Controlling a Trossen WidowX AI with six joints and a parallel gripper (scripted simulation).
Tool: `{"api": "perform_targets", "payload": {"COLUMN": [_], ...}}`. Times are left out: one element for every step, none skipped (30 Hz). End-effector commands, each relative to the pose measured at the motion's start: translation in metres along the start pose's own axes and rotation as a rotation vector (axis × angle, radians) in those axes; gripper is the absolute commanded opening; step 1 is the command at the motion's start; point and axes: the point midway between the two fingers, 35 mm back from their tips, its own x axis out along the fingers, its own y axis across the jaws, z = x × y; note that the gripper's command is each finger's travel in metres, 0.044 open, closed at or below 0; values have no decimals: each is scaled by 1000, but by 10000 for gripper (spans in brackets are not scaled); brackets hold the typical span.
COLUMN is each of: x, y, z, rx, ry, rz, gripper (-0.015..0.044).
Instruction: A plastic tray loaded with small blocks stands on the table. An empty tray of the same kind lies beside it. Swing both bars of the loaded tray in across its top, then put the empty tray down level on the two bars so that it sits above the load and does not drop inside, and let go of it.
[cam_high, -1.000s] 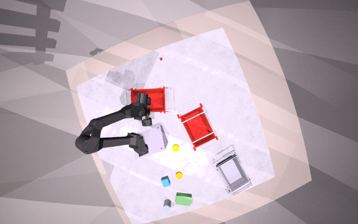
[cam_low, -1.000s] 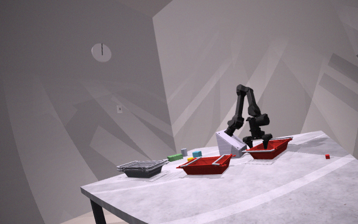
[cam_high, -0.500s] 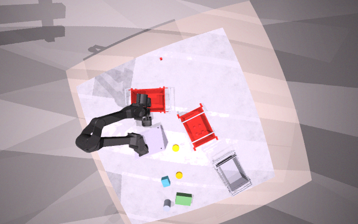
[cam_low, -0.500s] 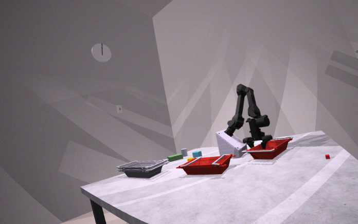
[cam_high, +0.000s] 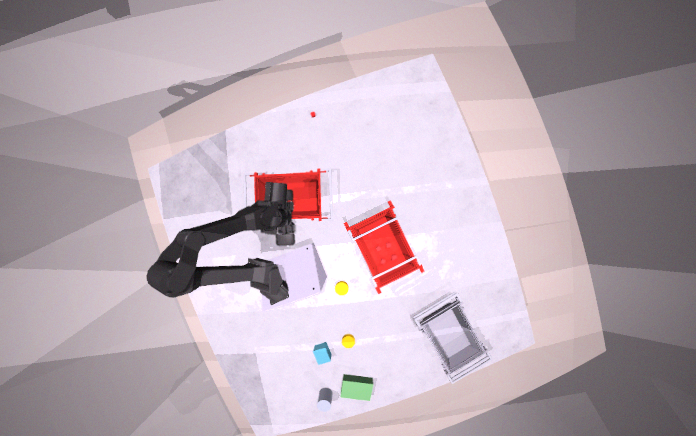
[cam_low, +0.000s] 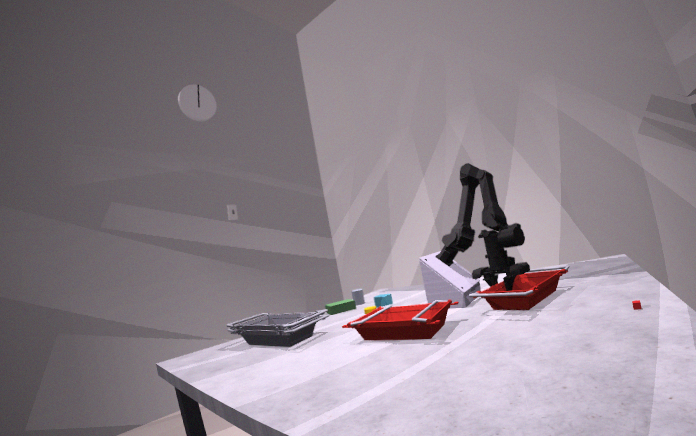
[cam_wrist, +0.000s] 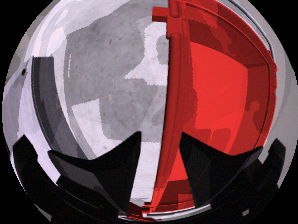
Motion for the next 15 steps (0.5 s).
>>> {"api": "perform_targets", "payload": {"x": [0,0,0,0,0,0,0,0,0,0,0,0,0,0,0], "y": [1,1,1,1,1,1,1,1,1,1,1,1,1,1,1], "z": [-1,-1,-1,-1,-1,-1,-1,-1,-1,-1,-1,-1,-1,-1,-1], "rx": [6,6,6,6,6,6,6,6,6,6,6,6,6,6,6], "ry": [4,4,4,4,4,4,4,4,4,4,4,4,4,4,4], "rz": [5,5,5,5,5,5,5,5,5,5,5,5,5,5,5], "gripper": [155,148,141,135,128,121,115,108,101,95,88,81,75,68,61]}}
